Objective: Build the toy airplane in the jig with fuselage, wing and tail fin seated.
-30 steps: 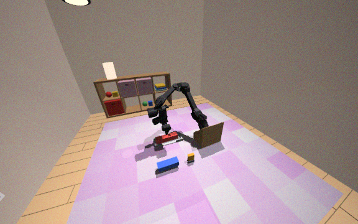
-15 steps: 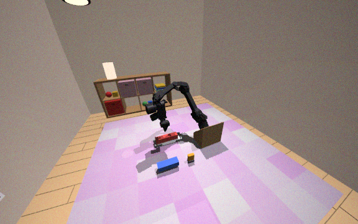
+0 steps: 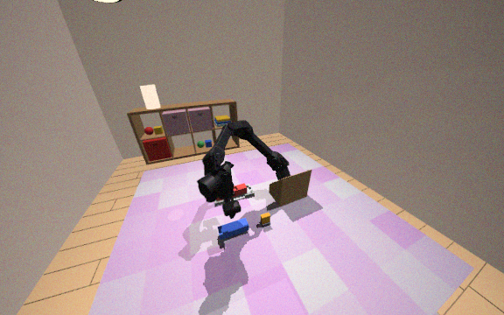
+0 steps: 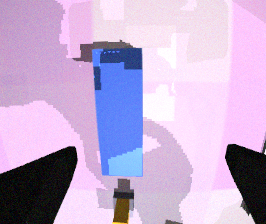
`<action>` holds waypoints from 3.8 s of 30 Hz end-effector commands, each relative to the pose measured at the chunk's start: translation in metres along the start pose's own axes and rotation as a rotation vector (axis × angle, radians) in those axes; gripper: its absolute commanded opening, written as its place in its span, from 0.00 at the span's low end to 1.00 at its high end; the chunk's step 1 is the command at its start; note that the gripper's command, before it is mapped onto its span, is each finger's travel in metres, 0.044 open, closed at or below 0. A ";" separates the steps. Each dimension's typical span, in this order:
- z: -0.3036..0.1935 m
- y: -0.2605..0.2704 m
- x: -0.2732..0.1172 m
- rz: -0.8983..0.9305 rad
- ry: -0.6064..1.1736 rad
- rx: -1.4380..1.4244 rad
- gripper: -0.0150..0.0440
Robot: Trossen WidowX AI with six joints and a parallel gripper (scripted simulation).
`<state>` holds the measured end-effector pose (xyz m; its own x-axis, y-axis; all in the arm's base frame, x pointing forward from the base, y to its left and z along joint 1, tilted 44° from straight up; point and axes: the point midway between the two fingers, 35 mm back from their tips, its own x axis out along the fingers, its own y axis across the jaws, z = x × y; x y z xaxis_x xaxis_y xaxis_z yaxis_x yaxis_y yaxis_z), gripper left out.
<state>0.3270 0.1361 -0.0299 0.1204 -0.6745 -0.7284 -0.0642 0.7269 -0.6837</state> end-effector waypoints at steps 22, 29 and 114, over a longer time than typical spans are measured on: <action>-0.003 0.028 0.056 -0.007 -0.002 0.013 1.00; -0.002 0.028 0.067 -0.007 -0.002 0.013 1.00; -0.003 0.029 -0.029 -0.004 -0.001 0.013 0.25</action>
<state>0.3198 0.1707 -0.0350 0.1217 -0.6797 -0.7233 -0.0580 0.7226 -0.6888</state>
